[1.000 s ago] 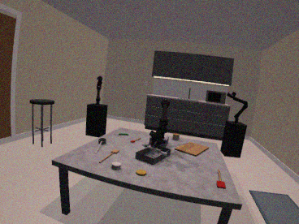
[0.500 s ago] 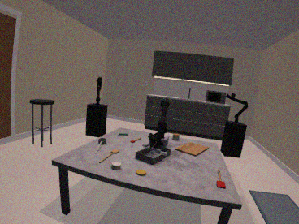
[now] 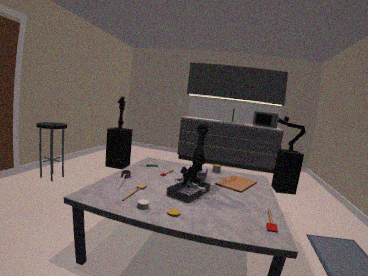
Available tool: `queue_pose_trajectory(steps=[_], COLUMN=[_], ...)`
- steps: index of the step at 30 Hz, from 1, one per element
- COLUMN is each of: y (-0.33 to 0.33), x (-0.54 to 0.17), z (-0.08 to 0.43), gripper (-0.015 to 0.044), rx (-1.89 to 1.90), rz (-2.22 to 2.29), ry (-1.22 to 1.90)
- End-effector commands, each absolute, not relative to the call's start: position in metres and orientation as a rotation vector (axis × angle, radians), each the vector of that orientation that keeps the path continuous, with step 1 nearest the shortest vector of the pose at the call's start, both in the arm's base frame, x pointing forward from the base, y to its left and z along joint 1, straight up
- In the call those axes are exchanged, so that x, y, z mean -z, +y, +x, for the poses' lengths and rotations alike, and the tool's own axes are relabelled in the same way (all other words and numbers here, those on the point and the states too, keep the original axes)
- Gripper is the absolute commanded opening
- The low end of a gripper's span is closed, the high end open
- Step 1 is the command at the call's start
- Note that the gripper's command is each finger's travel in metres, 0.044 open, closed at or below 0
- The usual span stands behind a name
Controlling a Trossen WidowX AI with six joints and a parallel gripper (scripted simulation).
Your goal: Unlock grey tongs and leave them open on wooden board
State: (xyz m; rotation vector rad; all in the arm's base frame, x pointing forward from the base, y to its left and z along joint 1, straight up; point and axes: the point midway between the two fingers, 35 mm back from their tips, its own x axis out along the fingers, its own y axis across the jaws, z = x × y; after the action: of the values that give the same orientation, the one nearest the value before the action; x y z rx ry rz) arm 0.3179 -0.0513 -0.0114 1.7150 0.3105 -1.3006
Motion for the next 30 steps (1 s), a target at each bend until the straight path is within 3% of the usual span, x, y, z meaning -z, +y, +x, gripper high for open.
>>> queue_pose_trajectory(steps=[1,3,9,18,25,30], y=[-0.053,-0.054,-0.053,-0.053,-0.053,-0.053], x=[0.017,0.018,0.016,0.016,0.009,-0.039], z=[0.32,0.32,0.319,0.319,0.32,0.321], gripper=[0.026,0.026,0.0103,0.0042,-0.0141,-0.015], rx=[1.296,1.296,1.301,1.301,1.3,1.297], rz=[1.714,1.714,1.715,1.715,1.715,1.714], ry=[0.315,0.315,0.31,0.31,0.311,0.313])
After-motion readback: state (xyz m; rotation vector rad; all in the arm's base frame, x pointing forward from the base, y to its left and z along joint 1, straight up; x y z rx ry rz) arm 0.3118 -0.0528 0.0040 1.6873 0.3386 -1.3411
